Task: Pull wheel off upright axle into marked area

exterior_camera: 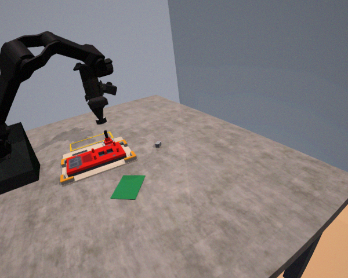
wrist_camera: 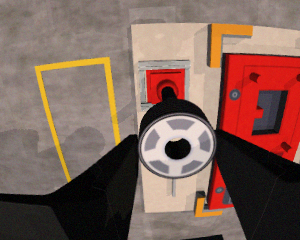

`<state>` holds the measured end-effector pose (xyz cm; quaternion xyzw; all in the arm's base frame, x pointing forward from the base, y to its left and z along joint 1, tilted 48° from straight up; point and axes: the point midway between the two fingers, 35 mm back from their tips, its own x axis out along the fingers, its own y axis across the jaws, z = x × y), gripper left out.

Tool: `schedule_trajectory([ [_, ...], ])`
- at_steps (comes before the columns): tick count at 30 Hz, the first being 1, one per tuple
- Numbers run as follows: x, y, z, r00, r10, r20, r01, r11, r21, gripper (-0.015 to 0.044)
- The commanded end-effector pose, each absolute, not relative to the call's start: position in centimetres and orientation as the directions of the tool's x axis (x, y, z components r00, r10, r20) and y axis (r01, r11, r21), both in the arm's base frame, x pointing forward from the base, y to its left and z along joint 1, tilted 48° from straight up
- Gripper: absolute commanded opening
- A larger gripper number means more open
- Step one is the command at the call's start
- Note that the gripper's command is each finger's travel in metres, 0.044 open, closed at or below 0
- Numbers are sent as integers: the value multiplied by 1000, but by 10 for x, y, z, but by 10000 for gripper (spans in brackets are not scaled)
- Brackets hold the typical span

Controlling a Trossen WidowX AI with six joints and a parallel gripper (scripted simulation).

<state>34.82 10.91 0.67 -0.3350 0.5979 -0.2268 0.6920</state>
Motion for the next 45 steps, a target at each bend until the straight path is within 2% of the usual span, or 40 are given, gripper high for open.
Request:
schedule_trajectory([
  [1,336,122,-10,176,-711,-681,-93,677,-730,0],
  [14,282,167,-63,174,-707,-686,-83,683,-725,0],
  [29,287,148,-81,175,-707,-685,-83,683,-726,0],
  [45,300,92,-134,176,-710,-682,-82,679,-729,0],
])
